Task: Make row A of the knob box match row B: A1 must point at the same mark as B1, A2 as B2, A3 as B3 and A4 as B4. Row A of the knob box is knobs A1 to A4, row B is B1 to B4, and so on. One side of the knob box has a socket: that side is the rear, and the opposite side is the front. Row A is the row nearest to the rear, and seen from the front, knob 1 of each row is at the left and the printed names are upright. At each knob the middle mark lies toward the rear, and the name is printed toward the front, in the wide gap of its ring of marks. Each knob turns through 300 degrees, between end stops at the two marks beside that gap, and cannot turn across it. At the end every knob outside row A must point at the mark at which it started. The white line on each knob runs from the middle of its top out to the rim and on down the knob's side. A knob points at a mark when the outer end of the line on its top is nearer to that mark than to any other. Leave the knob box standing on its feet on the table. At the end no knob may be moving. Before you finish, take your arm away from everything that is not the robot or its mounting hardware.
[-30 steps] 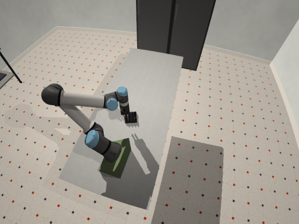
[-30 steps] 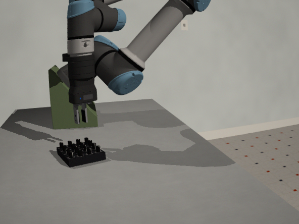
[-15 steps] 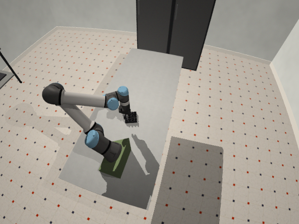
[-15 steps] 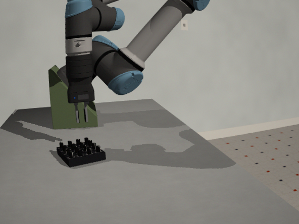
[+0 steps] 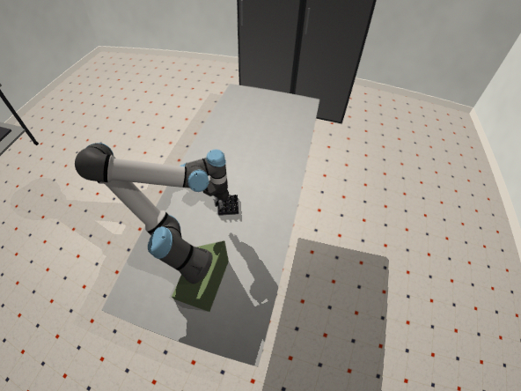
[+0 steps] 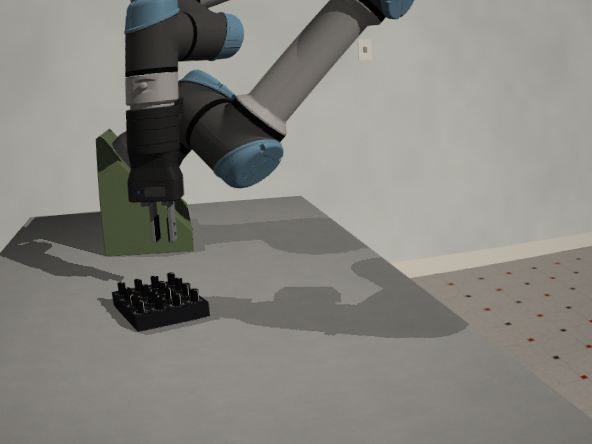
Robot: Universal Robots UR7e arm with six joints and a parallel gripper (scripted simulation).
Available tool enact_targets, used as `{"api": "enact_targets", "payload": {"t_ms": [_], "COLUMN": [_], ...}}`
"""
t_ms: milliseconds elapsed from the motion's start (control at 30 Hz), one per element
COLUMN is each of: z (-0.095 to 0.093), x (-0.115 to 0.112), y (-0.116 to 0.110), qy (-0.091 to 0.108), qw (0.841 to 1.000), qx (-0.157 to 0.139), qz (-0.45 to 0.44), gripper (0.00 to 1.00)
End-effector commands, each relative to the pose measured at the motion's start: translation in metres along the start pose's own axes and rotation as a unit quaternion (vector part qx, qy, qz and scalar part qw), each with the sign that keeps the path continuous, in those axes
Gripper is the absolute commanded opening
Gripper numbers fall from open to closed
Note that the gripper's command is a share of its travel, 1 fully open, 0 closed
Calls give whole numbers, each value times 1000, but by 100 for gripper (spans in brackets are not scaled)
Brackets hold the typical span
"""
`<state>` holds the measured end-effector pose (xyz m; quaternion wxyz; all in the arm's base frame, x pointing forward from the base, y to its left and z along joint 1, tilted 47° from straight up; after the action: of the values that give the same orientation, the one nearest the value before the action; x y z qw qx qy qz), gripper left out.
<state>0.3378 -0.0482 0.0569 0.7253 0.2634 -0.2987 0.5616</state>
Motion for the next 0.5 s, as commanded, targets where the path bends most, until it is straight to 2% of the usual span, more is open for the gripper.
{"api": "enact_targets", "payload": {"t_ms": [0,67,467], "z": [1,1,3], "x": [2,2,4], "y": [-3,-3,-9], "qy": [4,4,4], "qw": [997,997,975], "qx": [0,0,-1], "qz": [-78,-78,-223], "gripper": [46,46,46]}}
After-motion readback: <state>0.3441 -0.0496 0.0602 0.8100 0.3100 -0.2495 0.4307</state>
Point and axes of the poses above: the point where the finger pads meet when closed, its own z axis back along the fingers, its own x axis across the jaws, y = z × x, the point moved 7 cm from there along z, back along the fingers, and after that the axes turned 11 degrees about z, right-handed, at the moved point
